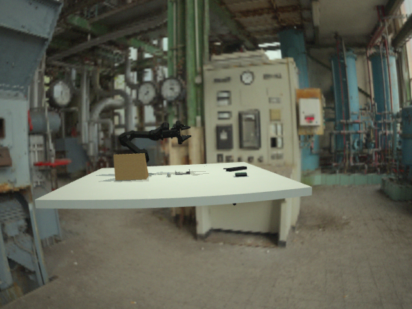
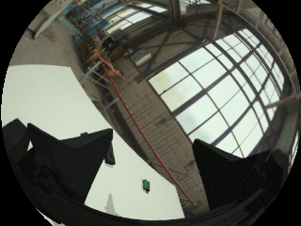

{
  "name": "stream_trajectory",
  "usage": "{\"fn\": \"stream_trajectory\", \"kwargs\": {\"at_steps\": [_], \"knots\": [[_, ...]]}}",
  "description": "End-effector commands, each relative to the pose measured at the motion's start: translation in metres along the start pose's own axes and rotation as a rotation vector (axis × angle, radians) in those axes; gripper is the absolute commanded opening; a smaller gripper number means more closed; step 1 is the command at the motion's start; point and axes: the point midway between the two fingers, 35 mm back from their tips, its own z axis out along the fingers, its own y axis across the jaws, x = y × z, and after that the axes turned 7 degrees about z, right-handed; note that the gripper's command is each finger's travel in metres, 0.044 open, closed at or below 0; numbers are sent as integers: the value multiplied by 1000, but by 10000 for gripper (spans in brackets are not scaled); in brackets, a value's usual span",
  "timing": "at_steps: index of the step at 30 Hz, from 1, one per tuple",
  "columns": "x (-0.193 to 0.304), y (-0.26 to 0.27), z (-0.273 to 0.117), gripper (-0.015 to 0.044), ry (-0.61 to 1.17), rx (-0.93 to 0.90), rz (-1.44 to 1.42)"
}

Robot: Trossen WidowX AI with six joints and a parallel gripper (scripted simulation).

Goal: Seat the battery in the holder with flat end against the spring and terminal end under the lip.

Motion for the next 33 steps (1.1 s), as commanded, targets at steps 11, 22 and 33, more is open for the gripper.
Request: {"fn": "stream_trajectory", "kwargs": {"at_steps": [11, 22, 33], "knots": [[182, -63, 1, 223, 776, 225, 421], [289, -65, -113, 223, 1603, 696, 1386], [288, -56, -131, 223, 1739, 825, 1647]]}}
